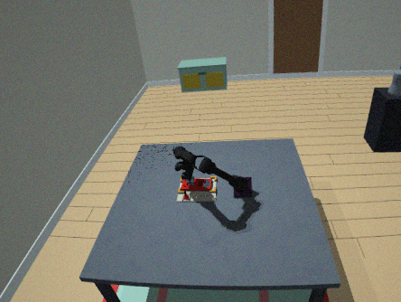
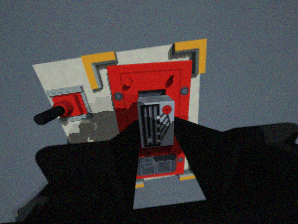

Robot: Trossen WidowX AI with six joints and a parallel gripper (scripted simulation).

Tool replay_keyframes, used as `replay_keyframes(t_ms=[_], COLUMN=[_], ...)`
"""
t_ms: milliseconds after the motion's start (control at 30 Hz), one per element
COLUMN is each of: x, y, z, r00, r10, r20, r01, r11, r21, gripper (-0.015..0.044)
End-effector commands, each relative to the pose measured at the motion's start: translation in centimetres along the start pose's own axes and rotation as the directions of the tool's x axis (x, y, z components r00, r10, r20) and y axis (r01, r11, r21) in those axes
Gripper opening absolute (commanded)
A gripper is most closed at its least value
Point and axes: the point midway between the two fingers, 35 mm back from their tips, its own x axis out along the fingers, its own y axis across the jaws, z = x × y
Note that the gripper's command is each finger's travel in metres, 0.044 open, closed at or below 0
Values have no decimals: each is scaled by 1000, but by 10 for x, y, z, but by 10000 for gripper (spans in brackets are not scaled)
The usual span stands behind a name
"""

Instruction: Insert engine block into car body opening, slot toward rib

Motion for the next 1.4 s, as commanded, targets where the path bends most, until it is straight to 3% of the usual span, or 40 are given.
replay_keyframes(t_ms=[0, 1367], x=[0, 9], y=[-1, -1], z=[0, 1], r00=[1000, 1000], r10=[-3, -3], r20=[-1, -1], r01=[3, 3], r11=[1000, 1000], r21=[-2, 2], gripper=[159, 159])
